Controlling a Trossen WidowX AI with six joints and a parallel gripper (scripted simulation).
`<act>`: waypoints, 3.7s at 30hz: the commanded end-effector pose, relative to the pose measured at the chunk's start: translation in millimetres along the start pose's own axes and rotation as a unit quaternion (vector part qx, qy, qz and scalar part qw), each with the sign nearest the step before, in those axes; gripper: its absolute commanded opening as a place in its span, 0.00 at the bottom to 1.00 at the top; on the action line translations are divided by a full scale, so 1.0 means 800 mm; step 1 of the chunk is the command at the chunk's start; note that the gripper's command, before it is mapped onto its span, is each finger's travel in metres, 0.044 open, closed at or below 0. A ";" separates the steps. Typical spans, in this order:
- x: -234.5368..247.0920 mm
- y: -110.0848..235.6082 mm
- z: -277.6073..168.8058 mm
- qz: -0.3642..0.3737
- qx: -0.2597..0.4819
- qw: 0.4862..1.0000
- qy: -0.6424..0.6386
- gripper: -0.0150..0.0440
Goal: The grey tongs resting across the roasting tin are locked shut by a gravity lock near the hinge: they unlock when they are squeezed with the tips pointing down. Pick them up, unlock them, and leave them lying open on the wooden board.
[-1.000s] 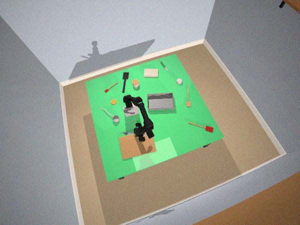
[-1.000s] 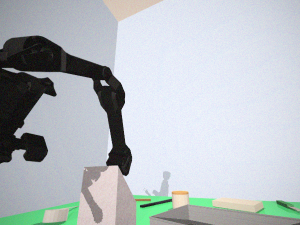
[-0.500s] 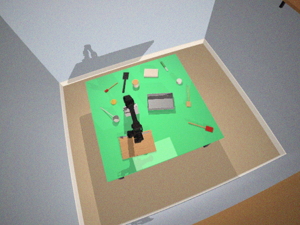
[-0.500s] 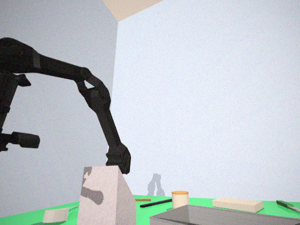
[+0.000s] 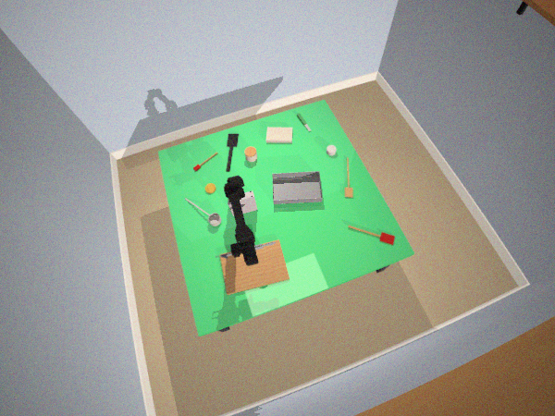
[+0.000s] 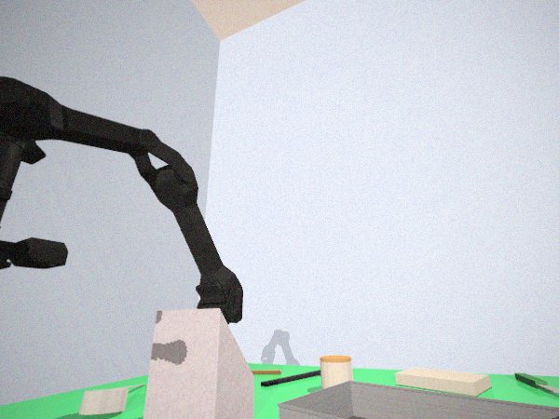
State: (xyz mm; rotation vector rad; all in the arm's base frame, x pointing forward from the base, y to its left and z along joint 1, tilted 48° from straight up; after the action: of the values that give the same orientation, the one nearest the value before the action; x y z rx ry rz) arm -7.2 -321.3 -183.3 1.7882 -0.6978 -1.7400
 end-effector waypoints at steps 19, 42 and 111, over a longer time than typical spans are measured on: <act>0.006 -0.034 0.000 0.014 0.004 1.000 0.001 0.00; 0.006 -0.082 0.000 0.022 0.004 1.000 0.001 0.00; 0.010 -0.043 0.114 0.020 -0.002 1.000 0.001 1.00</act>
State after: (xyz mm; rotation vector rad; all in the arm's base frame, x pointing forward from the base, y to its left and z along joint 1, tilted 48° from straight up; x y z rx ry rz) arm -55.2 -279.3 -237.1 1.7772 -0.7185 -1.7074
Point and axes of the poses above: the point midway between the two fingers, 35 mm back from their tips, its own y axis back along the fingers, its own x axis across the jaws, z = x × y, the point moved 4 cm from there along y, back along the fingers, and after that the axes turned 3 degrees about y, right-handed, at the moved point
